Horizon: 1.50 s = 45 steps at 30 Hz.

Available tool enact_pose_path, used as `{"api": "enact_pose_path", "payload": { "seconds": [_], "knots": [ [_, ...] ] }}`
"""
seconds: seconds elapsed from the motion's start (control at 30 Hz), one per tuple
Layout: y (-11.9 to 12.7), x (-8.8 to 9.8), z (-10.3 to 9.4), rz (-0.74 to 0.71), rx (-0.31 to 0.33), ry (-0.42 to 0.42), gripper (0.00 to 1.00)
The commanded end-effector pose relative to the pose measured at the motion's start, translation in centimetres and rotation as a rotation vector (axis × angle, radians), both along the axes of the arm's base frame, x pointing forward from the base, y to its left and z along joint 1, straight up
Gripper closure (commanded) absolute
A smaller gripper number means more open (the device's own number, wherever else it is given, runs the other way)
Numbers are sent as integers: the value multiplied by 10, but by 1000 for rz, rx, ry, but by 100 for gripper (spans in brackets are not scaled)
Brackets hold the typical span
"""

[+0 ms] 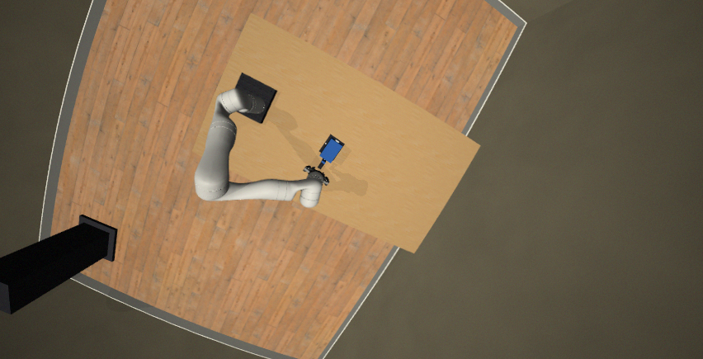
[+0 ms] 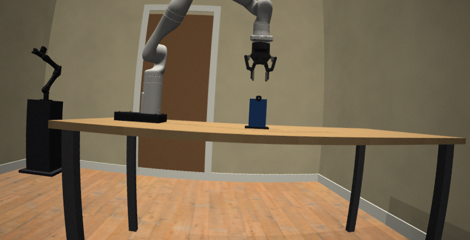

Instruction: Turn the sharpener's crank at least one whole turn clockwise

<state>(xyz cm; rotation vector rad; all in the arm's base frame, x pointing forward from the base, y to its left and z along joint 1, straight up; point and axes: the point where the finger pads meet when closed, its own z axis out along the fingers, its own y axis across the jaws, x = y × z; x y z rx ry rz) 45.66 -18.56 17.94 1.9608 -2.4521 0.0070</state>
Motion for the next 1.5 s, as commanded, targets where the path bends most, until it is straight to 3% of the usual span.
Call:
{"api": "enact_pose_path", "payload": {
  "seconds": [0.0, 0.43, 1.47],
  "knots": [
    [0, 0, 1, 0, -1, -2, 47],
    [0, 0, -5, 0, -1, -2, 47],
    [0, 1, -41, 0, -1, -2, 47]
  ]
}}
